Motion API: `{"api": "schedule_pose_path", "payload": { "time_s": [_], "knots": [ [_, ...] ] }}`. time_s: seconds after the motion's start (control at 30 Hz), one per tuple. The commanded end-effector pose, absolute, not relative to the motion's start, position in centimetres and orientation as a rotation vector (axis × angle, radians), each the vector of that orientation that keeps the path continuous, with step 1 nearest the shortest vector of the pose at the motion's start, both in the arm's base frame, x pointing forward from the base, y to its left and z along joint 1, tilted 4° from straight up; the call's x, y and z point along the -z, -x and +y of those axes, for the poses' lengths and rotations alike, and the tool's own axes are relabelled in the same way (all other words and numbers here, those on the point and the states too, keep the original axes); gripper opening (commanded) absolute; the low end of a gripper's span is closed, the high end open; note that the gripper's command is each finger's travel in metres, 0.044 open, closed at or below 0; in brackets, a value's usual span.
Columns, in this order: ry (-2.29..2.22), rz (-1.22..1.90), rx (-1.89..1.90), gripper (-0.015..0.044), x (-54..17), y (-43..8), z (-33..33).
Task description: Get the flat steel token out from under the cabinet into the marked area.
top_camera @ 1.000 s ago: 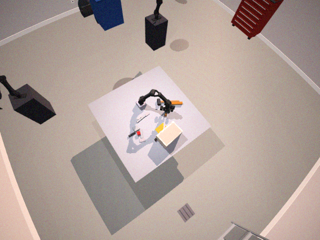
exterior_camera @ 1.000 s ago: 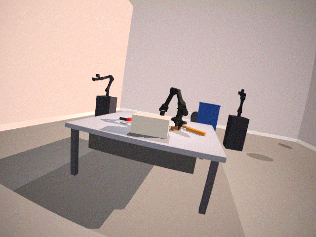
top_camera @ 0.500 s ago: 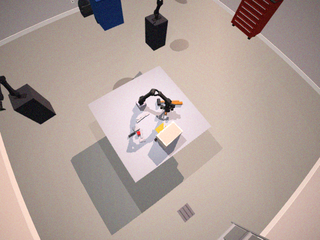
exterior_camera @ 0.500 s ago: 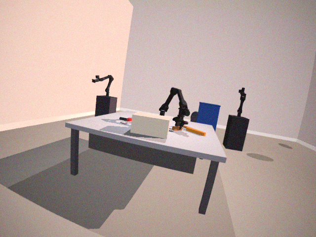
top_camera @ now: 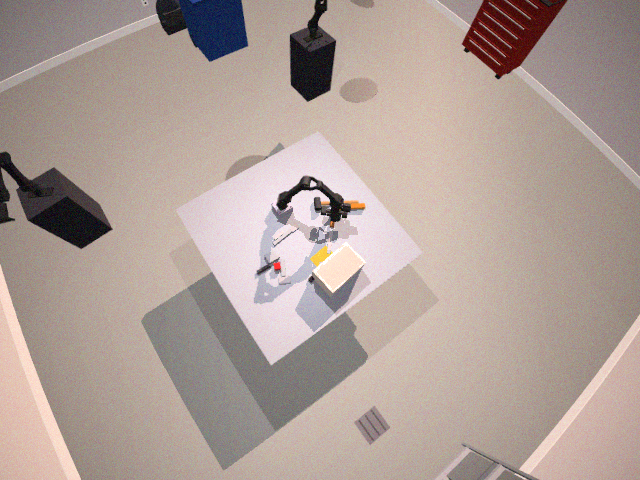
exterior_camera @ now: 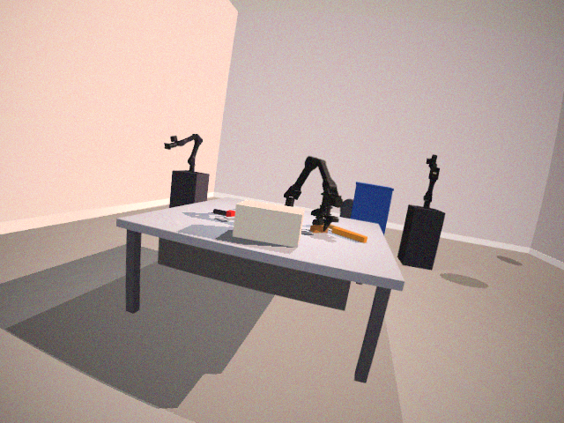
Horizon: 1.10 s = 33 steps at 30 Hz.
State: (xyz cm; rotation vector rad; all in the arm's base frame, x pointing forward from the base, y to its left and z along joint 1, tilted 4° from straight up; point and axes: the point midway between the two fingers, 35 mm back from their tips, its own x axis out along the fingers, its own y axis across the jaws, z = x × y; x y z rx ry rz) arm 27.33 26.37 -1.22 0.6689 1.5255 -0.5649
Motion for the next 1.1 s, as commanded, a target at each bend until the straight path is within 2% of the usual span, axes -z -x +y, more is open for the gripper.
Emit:
{"api": "schedule_pose_path", "payload": {
  "time_s": [0.0, 1.07],
  "knots": [
    [-0.671, 1.524, 0.565, 0.0, 1.0, -26.9, 26.8],
    [-0.677, 1.525, 0.568, 0.0, 0.6, -25.5, 30.3]
  ]
}}
